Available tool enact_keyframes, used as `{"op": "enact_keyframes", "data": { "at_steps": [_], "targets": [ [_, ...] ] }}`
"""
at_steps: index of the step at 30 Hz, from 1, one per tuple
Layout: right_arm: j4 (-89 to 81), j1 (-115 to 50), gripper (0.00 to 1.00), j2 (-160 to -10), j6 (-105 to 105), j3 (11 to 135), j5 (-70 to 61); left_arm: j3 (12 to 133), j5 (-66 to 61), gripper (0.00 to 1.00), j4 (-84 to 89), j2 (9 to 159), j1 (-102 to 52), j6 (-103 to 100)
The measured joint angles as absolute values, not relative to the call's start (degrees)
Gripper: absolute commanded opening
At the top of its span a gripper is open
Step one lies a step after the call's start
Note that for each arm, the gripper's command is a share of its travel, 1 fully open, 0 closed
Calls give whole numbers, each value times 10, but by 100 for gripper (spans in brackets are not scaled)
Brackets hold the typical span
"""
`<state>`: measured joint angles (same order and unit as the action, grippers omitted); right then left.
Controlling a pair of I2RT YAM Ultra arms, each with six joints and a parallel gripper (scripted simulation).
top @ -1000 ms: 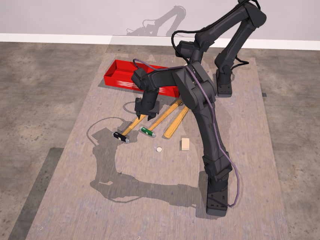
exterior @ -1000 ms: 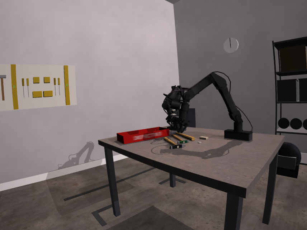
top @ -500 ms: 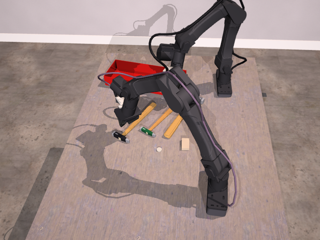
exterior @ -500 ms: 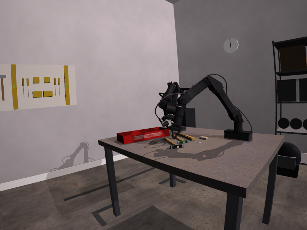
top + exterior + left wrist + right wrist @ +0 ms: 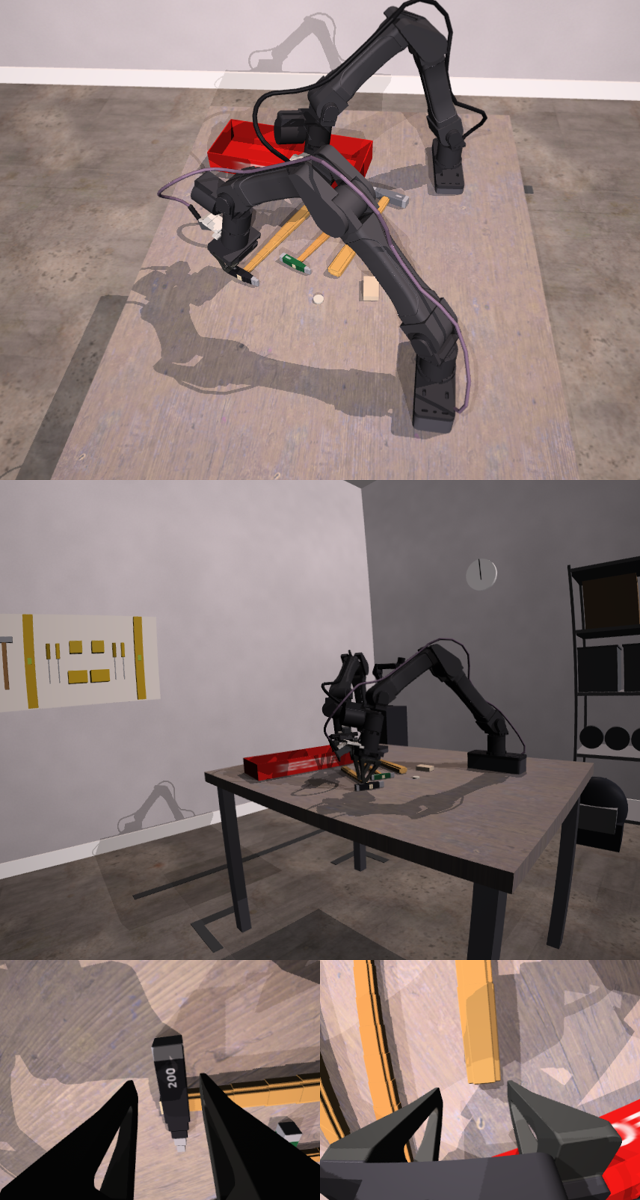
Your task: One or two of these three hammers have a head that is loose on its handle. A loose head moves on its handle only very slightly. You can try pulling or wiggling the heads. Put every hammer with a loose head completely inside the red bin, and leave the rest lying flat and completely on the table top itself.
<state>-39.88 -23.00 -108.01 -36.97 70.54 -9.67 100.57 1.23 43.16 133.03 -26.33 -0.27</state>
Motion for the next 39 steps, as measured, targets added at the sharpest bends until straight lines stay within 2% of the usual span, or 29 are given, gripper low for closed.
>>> {"op": "enact_keyframes", "data": {
  "at_steps": [27,28,30,31,33,34,36,37,39],
  "targets": [
    [-376,-243,50,-1157,-353,746,-88,1026,5,41,422,1369,-263,-14],
    [-375,-243,43,-1158,-353,746,-88,1026,5,41,421,1370,-263,-14],
    [-372,-243,43,-1159,-352,746,-88,1026,5,41,421,1370,-263,-14],
    [-371,-243,38,-1160,-352,746,-88,1027,5,41,420,1370,-263,-14],
    [-369,-243,38,-1159,-352,746,-88,1026,5,41,420,1370,-263,-14],
    [-368,-243,34,-1159,-352,746,-88,1026,5,41,420,1370,-263,-14],
    [-367,-243,34,-1160,-352,746,-88,1026,5,41,419,1370,-263,-14],
    [-367,-243,30,-1159,-352,746,-88,1027,5,41,419,1370,-263,-14],
    [-367,-244,30,-1160,-352,746,-88,1026,5,41,420,1370,-263,-14]
  ]
}}
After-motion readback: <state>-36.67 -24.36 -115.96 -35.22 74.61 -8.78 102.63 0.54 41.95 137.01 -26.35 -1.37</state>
